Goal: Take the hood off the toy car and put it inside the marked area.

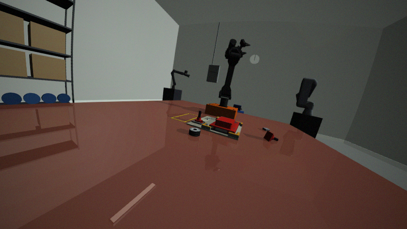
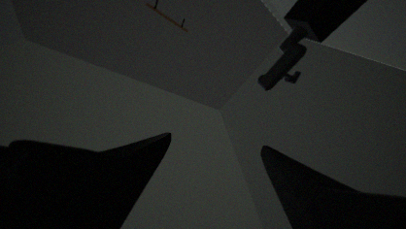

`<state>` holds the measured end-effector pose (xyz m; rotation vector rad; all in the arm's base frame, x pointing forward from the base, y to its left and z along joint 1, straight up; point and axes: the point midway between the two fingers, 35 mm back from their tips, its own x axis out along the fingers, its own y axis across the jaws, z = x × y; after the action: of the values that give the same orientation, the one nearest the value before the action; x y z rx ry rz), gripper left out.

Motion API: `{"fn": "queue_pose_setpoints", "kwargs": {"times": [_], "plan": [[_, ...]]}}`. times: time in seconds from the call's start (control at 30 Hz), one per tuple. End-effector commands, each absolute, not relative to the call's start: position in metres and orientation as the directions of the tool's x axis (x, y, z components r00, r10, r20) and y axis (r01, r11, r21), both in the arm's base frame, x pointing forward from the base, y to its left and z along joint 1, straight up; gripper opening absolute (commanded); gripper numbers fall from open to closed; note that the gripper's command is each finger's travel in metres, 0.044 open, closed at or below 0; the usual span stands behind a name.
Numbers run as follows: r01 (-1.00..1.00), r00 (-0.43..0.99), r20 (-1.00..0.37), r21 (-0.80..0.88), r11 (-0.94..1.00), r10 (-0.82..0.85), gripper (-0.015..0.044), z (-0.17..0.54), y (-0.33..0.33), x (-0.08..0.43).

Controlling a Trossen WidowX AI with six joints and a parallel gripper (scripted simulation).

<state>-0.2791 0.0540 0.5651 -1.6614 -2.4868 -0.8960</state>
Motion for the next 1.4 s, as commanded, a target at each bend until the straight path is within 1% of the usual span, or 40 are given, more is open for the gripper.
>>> {"fn": "queue_pose_setpoints", "kwargs": {"times": [0.0,0.3,0.47,0.63,0.83,0.97,1.13,1.37], "plan": [[0.851,-0.437,0.321,0.450,0.271,0.840,0.0440,0.565,0.053,-0.279],[0.727,-0.608,0.345,0.603,0.328,0.715,0.0440,0.561,-0.003,-0.298],[0.666,-0.704,0.381,0.647,0.371,0.599,0.0440,0.558,-0.044,-0.310],[0.581,-0.785,0.384,0.729,0.362,0.486,0.0440,0.552,-0.086,-0.317],[0.533,-0.840,0.421,0.762,0.369,0.344,0.0440,0.552,-0.125,-0.319],[0.477,-0.877,0.411,0.809,0.343,0.250,0.0440,0.545,-0.157,-0.318],[0.416,-0.909,0.385,0.858,0.303,0.158,0.0440,0.537,-0.185,-0.302],[0.341,-0.933,0.358,0.914,0.219,-0.037,0.0440,0.522,-0.244,-0.283]]}}
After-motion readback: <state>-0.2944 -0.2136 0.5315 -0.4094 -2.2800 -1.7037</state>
